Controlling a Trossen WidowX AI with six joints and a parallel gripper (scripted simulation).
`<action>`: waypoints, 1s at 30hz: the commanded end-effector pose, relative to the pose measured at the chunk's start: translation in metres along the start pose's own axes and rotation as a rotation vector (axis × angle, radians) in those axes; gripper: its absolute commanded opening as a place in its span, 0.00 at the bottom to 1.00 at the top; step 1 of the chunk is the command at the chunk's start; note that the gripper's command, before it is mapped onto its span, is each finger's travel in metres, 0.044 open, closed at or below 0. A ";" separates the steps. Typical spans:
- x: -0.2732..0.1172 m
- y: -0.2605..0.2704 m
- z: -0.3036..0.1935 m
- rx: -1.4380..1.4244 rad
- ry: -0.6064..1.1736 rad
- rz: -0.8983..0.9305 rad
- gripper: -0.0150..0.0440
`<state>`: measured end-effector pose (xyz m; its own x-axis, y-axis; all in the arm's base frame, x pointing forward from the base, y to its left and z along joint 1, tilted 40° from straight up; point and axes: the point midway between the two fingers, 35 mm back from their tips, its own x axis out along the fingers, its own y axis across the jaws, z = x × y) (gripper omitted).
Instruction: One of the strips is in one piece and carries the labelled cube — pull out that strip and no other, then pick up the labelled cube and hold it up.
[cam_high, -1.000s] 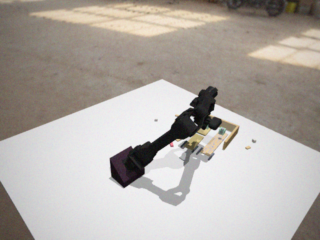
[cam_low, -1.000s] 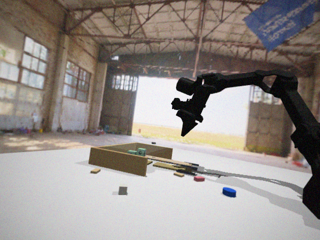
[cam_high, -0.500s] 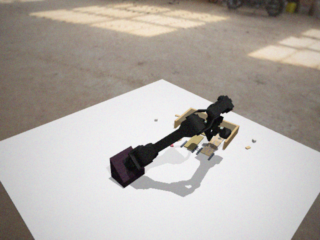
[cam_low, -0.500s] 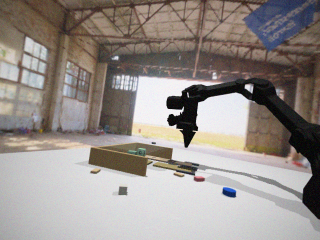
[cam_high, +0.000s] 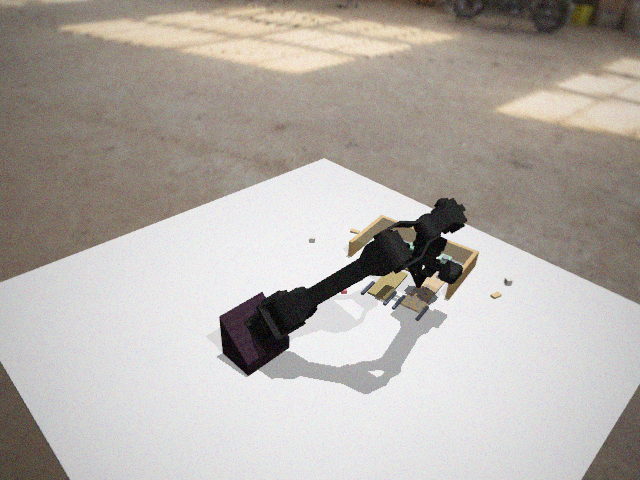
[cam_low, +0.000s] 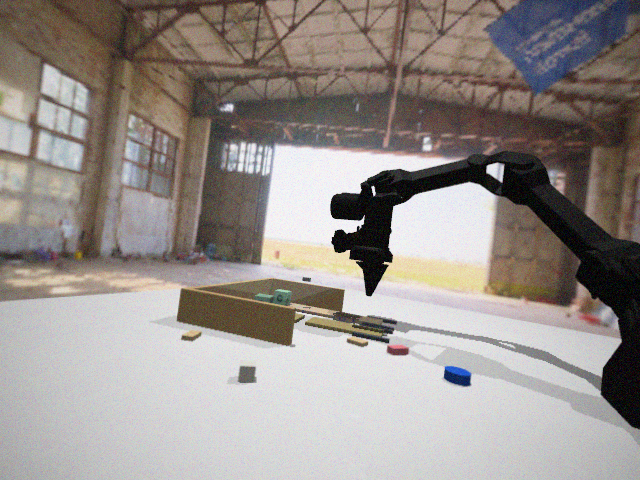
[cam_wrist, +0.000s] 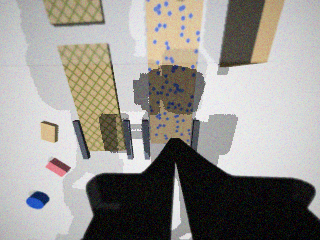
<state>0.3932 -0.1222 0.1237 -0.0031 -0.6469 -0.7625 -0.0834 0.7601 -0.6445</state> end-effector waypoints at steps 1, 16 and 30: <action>0.007 0.002 0.000 -0.008 0.001 0.004 0.25; 0.032 0.001 -0.002 -0.008 0.001 0.002 0.25; 0.049 0.000 -0.005 -0.008 0.001 0.000 0.25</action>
<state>0.3885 -0.1542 0.0892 -0.0060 -0.6495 -0.7603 -0.0832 0.7580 -0.6469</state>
